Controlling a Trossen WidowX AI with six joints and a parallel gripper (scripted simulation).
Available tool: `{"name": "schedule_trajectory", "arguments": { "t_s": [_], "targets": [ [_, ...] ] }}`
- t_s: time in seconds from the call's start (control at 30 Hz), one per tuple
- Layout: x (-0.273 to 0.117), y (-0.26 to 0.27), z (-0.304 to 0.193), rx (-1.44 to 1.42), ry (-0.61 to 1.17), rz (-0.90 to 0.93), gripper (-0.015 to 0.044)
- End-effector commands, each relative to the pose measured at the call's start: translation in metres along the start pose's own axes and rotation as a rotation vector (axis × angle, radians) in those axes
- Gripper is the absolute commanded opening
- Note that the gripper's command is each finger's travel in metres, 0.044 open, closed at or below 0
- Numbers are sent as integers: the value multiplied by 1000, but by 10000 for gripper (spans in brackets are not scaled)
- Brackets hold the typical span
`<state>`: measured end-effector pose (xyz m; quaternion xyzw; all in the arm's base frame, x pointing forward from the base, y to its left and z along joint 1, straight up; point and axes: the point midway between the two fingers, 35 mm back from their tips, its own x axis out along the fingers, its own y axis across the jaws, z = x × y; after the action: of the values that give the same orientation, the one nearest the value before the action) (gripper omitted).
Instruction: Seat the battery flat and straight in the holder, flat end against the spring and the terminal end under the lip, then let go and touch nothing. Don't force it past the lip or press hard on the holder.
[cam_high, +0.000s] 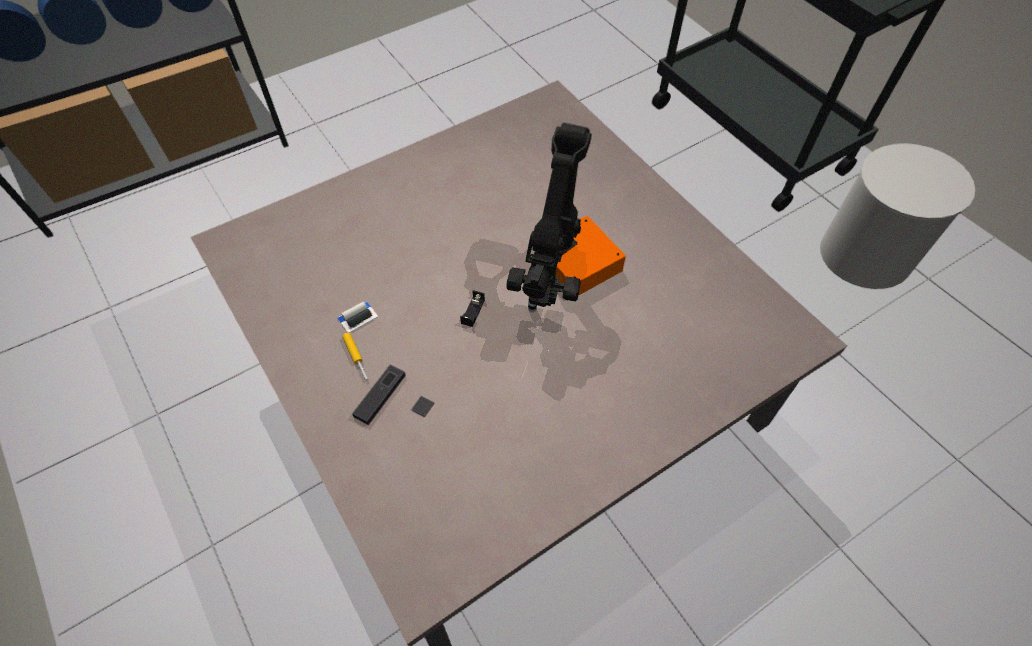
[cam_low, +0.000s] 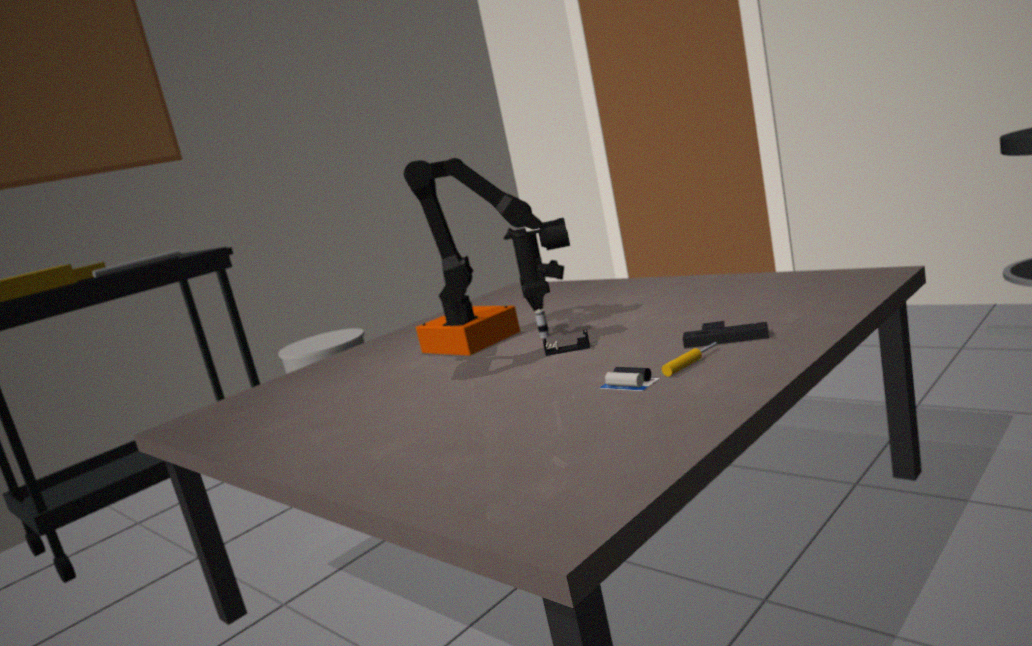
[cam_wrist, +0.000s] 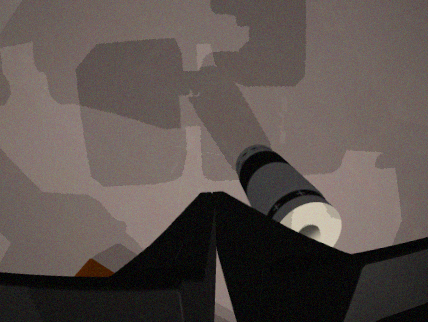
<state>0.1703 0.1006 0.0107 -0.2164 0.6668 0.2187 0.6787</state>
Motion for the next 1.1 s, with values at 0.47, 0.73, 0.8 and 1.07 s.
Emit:
{"name": "schedule_trajectory", "arguments": {
  "t_s": [0.47, 0.73, 0.8, 1.07],
  "targets": [
    [0, -29, 1, -4, -3, -1, 0],
    [0, -43, 0, -4, -2, -2, 0],
    [0, -46, 0, -4, -2, -2, 0],
    [-5, -50, 0, 1, -1, -1, 0]
  ]
}}
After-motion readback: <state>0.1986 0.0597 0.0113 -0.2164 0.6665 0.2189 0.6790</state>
